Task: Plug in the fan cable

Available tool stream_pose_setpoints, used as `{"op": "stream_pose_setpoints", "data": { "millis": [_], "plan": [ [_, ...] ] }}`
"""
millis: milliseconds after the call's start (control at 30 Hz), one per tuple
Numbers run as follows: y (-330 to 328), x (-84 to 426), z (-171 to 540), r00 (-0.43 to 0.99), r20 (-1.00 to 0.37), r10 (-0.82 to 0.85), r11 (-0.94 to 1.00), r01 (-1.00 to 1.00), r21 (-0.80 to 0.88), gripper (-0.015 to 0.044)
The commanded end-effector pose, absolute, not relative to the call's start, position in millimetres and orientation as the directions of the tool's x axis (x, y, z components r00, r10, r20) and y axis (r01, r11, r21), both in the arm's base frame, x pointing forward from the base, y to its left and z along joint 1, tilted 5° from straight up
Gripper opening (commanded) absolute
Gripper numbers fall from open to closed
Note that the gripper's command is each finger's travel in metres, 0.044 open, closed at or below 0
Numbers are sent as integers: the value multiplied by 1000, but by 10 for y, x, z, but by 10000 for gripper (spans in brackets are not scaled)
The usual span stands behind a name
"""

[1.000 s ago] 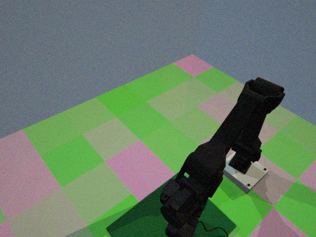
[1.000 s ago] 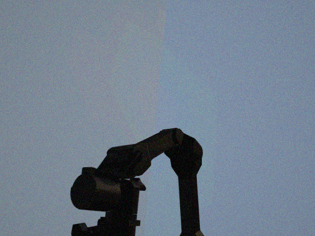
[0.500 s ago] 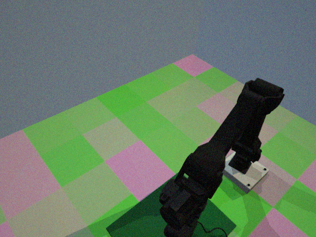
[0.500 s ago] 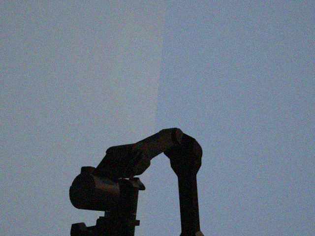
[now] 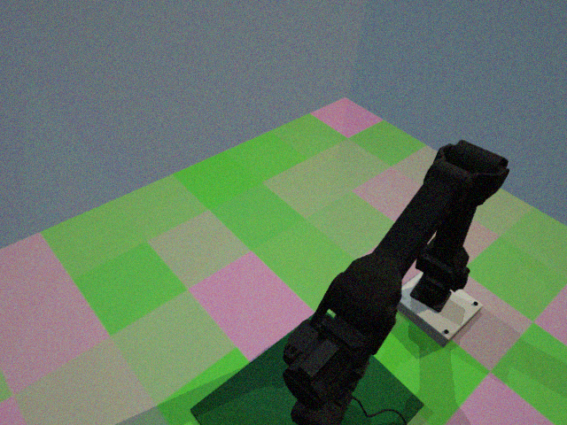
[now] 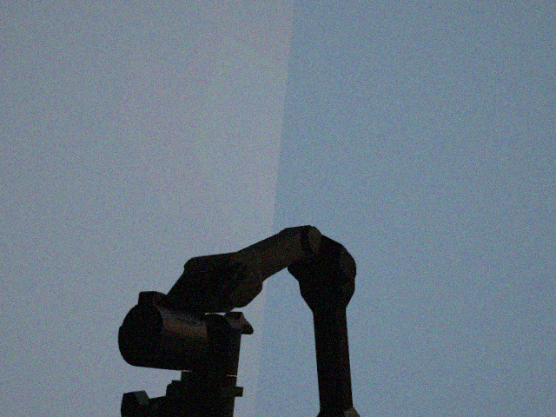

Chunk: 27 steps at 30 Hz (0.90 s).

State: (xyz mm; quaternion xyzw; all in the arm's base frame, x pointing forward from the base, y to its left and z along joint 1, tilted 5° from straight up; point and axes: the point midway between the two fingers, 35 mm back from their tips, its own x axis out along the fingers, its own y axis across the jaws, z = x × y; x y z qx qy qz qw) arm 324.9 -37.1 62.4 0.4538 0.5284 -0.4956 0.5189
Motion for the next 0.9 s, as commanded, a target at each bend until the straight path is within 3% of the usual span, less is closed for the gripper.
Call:
{"op": "stream_pose_setpoints", "data": {
  "millis": [0,867],
  "plan": [
    [-375,3258,607,-47,-998,-34,102,993,-51,0],
    [-388,3239,406,-47,-998,-34,107,993,-51,0]
  ]
}}
